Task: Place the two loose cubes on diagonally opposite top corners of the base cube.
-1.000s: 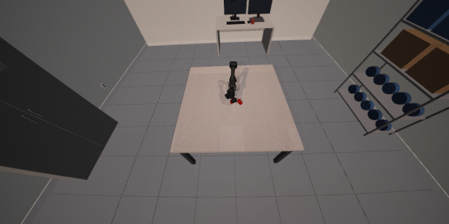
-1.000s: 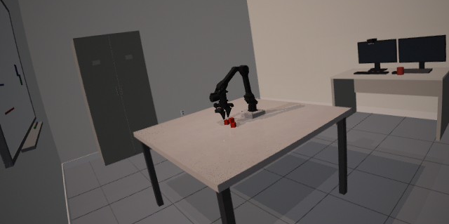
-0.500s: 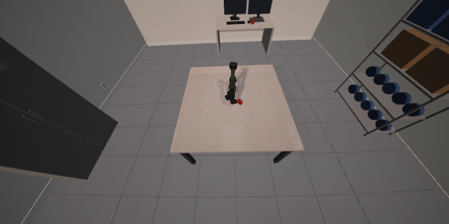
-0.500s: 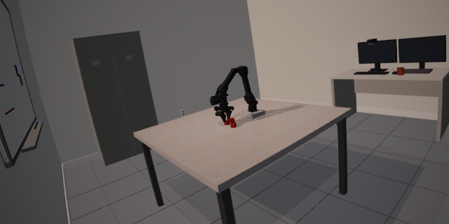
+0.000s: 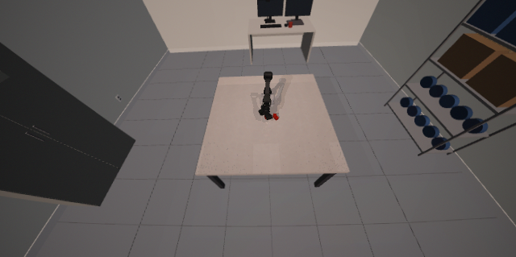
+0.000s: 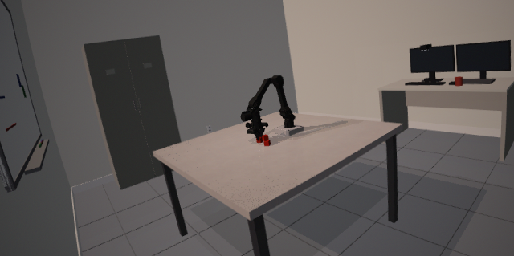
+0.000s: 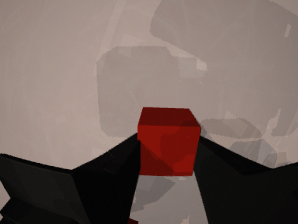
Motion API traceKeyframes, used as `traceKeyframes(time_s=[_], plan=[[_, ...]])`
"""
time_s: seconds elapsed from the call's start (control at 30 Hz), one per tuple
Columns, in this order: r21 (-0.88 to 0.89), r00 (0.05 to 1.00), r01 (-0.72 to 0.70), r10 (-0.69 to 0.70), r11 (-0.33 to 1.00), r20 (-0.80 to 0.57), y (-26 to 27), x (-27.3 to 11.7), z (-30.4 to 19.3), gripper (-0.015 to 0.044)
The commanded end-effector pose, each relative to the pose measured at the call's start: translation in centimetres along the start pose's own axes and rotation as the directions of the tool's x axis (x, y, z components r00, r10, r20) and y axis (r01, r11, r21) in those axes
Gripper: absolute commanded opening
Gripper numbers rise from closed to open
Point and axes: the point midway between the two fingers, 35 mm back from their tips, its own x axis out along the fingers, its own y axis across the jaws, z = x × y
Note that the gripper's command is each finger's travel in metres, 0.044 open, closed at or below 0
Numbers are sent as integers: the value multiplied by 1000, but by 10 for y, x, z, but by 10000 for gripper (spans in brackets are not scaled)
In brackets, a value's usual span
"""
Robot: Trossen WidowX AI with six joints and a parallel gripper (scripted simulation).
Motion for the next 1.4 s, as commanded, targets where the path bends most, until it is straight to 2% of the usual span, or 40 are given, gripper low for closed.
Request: traceKeyframes(time_s=[0.0, 1.27, 1.37], plan=[[-6, 1000, -7, 7, 1000, 3, 0, -3, 2, 105], [5, 1000, 3, -3, 1000, 2, 1, -109, 0, 105], [-56, 1000, 3, -3, 998, 1, 3, -109, -2, 105]])
